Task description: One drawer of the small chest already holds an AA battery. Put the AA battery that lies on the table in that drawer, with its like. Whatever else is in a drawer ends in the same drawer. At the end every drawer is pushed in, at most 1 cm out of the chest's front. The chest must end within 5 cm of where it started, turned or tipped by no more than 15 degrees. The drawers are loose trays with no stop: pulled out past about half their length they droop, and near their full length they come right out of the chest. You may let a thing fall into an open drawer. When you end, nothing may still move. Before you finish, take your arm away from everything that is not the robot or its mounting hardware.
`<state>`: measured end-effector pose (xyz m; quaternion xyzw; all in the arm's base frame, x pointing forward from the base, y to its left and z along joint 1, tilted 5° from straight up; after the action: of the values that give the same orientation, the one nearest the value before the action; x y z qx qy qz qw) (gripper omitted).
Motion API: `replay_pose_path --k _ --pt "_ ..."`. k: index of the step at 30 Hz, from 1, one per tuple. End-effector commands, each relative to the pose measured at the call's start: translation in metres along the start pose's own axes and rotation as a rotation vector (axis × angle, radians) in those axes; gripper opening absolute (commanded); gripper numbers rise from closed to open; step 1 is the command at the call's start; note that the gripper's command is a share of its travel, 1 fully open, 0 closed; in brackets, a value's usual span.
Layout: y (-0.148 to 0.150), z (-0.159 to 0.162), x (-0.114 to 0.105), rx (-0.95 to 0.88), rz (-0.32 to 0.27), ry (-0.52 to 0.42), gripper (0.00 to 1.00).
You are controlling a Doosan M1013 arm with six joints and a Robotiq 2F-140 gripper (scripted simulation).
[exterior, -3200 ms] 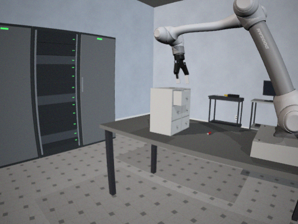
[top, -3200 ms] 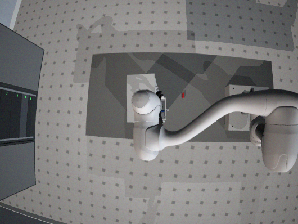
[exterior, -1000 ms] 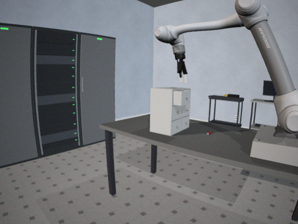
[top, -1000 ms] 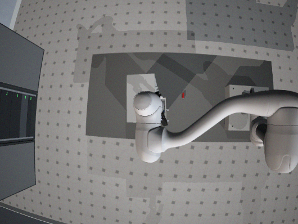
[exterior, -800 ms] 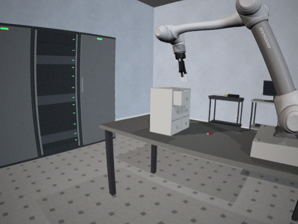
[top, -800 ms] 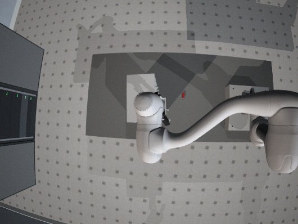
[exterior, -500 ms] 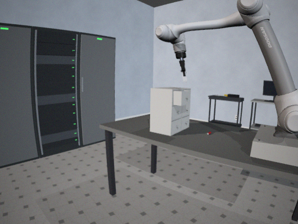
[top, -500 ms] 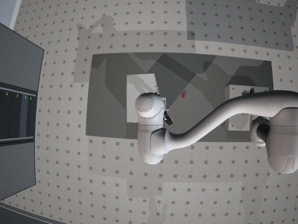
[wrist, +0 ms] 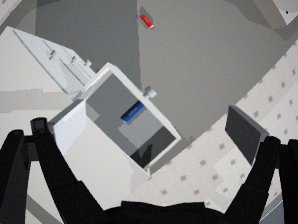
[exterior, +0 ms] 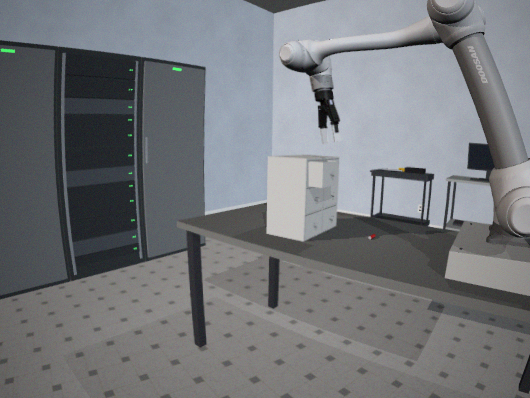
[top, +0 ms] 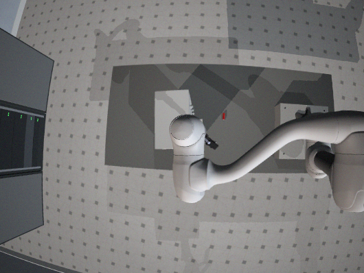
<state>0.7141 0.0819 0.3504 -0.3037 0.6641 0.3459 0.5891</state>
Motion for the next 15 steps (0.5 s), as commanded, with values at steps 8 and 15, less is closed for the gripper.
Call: replay_pose_path --k 8,15 --pt "0.008 -0.007 -0.007 -0.279 -0.025 0.004 1.00" --pt "0.013 -0.011 -0.011 -0.429 -0.039 0.006 1.00"
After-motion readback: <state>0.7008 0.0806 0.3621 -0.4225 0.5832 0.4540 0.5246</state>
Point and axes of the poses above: the point where the finger pads meet when closed, its own x axis out along the fingers, its own y axis across the jaws, z = x × y, the point moved 2 cm from there along -x, back along the fingers, and after that the axes turned 6 degrees about -x, right-handed, at the moved point
